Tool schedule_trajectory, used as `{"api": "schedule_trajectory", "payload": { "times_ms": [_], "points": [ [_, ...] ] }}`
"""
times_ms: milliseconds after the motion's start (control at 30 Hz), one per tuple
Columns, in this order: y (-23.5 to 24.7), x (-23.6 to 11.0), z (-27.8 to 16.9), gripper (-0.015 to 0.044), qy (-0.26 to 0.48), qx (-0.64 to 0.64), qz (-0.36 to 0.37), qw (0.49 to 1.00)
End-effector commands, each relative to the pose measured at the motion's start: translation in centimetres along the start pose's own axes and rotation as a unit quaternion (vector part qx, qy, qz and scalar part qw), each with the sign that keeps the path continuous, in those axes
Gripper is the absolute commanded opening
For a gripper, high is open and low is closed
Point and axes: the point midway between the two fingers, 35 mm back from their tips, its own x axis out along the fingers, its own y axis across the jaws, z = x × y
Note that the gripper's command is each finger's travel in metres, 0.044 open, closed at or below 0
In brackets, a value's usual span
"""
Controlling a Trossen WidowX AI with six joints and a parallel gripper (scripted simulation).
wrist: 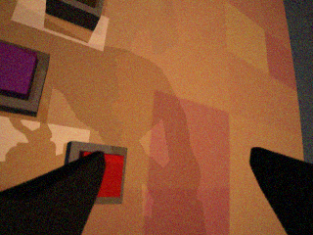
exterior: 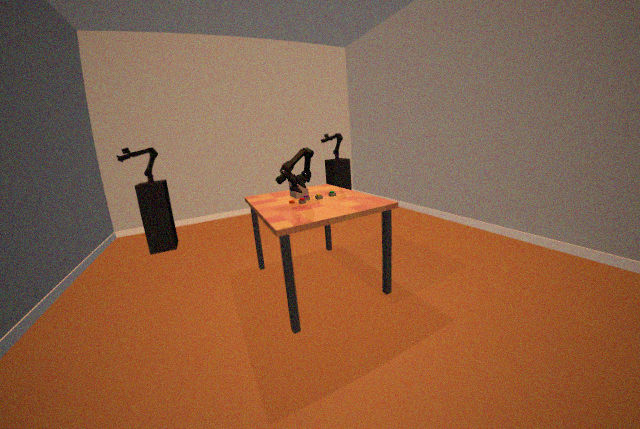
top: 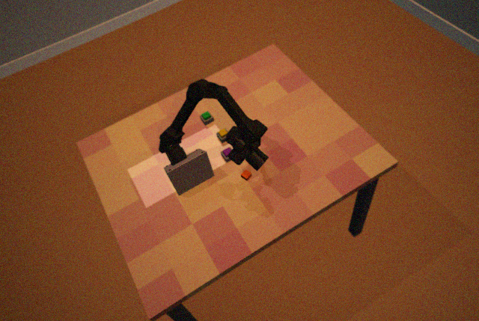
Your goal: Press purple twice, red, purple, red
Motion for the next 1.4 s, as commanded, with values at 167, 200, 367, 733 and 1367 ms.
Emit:
{"api": "schedule_trajectory", "payload": {
  "times_ms": [167, 200, 367, 733, 1367],
  "points": [
    [0.2, -0.1, 1.5, 0.04, -0.003, -0.248, 0.041, 0.968],
    [0.2, -0.1, 1.8, 0.04, -0.006, -0.302, 0.05, 0.952],
    [0.6, -0.2, 3.3, 0.04, -0.032, -0.55, 0.092, 0.829],
    [1.7, -0.8, 6.2, 0.04, -0.147, -0.913, 0.134, 0.357],
    [3.5, -2.1, 9.1, 0.04, -0.324, -0.871, 0.042, -0.366]
  ]
}}
